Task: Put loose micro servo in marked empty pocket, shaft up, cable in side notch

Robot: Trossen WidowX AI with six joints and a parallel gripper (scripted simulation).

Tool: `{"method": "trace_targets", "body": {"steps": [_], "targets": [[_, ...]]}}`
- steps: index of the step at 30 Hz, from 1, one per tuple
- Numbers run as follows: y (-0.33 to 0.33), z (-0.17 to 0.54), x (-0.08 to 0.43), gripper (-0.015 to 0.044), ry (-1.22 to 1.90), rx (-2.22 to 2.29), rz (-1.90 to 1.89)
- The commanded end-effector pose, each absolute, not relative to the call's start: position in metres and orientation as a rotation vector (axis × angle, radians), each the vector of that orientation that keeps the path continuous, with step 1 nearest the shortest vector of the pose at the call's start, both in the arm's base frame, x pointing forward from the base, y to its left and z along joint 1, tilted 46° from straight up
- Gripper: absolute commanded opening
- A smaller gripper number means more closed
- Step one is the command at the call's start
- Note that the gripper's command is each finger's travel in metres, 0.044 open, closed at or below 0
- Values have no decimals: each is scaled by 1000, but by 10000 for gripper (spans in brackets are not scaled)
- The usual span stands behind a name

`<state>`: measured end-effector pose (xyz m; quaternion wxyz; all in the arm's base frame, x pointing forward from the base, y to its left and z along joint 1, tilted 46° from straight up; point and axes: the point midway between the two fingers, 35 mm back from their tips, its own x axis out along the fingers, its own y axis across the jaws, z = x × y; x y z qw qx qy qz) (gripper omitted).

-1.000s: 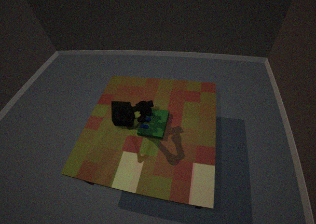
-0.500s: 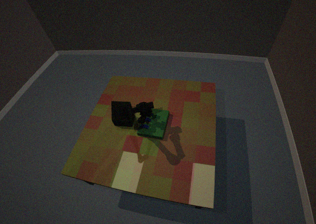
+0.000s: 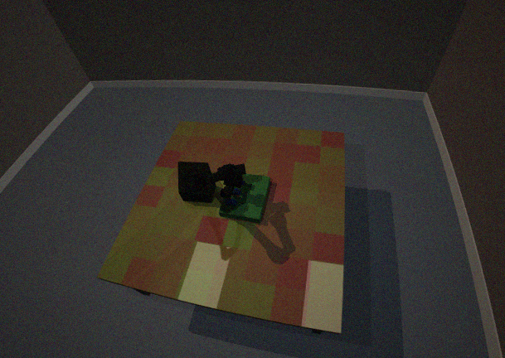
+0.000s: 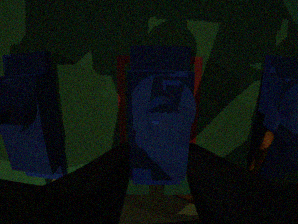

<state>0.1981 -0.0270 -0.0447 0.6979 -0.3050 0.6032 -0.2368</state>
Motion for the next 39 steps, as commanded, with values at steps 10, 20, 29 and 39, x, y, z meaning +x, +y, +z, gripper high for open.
{"method": "trace_targets", "body": {"steps": [10,20,29,39], "targets": [[-4,-21,190,187,1342,-681,-526],[-3,-21,195,240,1343,-691,-527],[39,13,259,440,1339,-682,-525],[61,37,289,440,1337,-677,-525]]}}
